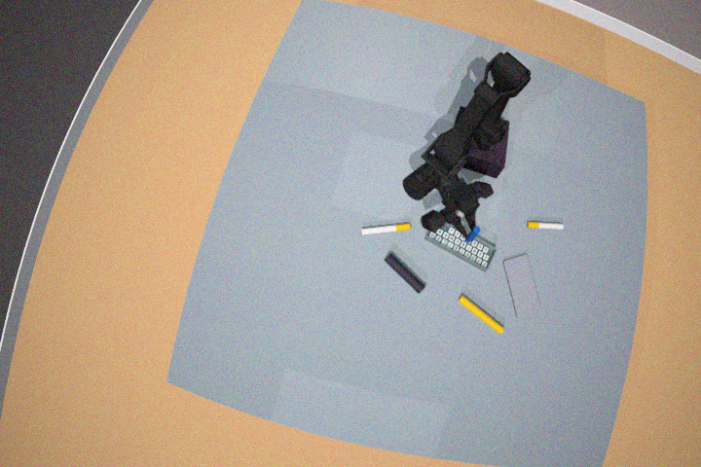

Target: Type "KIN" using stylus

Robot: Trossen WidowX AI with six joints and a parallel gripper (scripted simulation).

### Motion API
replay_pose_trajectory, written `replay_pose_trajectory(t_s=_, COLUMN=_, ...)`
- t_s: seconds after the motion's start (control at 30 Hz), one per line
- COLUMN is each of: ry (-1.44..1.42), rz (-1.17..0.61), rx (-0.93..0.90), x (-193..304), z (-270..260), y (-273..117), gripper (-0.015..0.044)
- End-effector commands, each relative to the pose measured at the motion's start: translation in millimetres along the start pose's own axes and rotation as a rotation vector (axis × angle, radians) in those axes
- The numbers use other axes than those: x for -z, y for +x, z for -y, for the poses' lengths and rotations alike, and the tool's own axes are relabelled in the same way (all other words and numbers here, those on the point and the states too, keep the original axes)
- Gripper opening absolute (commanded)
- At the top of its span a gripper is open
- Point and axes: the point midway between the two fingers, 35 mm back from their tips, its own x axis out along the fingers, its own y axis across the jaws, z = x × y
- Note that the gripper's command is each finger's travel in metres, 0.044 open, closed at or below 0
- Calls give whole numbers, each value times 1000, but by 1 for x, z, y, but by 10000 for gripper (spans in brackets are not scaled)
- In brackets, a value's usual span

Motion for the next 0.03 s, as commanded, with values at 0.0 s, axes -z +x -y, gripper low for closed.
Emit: replay_pose_trajectory(t_s=0.0, ry=0, rz=0, rx=0, x=0, z=0, y=0, gripper=81)
